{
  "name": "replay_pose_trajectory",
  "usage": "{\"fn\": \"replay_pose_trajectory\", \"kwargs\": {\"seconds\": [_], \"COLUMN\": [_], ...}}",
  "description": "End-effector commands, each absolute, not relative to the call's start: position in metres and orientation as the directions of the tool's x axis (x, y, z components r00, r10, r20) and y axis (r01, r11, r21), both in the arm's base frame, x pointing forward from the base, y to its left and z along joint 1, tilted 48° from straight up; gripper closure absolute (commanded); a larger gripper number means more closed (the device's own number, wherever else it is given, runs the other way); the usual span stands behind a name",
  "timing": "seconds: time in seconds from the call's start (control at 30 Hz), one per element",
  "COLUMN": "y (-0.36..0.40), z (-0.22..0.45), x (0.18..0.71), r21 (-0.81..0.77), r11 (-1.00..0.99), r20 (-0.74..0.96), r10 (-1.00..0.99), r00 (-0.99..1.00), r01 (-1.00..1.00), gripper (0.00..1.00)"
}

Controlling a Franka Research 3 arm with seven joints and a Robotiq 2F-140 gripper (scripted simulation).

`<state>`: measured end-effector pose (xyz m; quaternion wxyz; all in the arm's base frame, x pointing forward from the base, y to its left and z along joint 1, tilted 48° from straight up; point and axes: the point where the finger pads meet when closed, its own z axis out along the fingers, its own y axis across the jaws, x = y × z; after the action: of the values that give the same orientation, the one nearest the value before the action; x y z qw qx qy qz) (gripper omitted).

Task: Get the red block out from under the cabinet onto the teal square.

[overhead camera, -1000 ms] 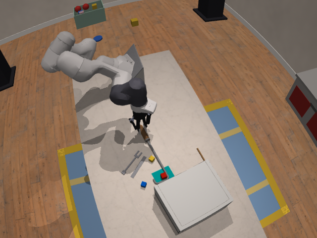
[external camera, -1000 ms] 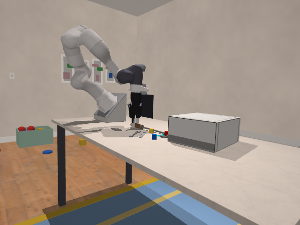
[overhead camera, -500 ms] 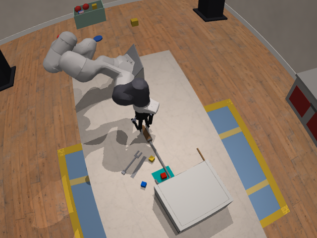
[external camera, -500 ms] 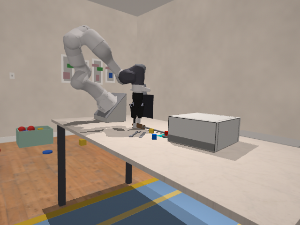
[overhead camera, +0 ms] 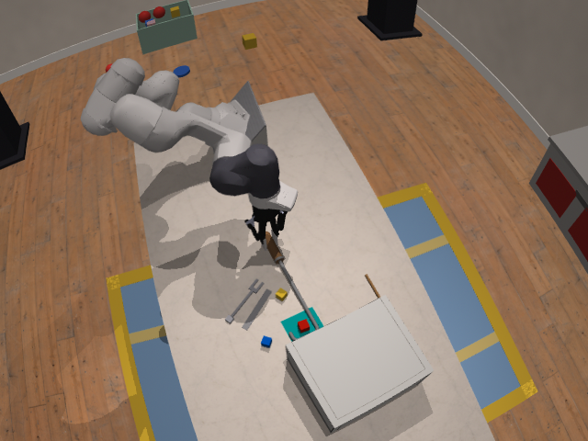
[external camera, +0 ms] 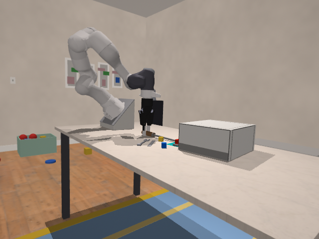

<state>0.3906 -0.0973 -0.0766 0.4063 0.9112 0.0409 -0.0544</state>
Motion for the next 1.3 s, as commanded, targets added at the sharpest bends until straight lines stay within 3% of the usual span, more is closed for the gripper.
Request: {"fn": "replay_pose_trajectory", "kwargs": {"seconds": [0.0,0.93,0.97,1.27], "y": [-0.0940,-0.0940,-0.0940,-0.0940], "z": [-0.0775,-0.0775,-0.0775,-0.0775], "x": [0.3923,0.3923,0.3923,0.3923], "r21": [0.734,0.734,0.734,0.734], "r11": [-0.669,-0.669,-0.669,-0.669], "r20": [-0.125,-0.125,-0.125,-0.125], "r10": [0.029,0.029,0.029,0.029], "r00": [0.992,0.992,0.992,0.992], "r01": [0.112,0.112,0.112,0.112], "gripper": [1.00,1.00,0.67,0.67]}}
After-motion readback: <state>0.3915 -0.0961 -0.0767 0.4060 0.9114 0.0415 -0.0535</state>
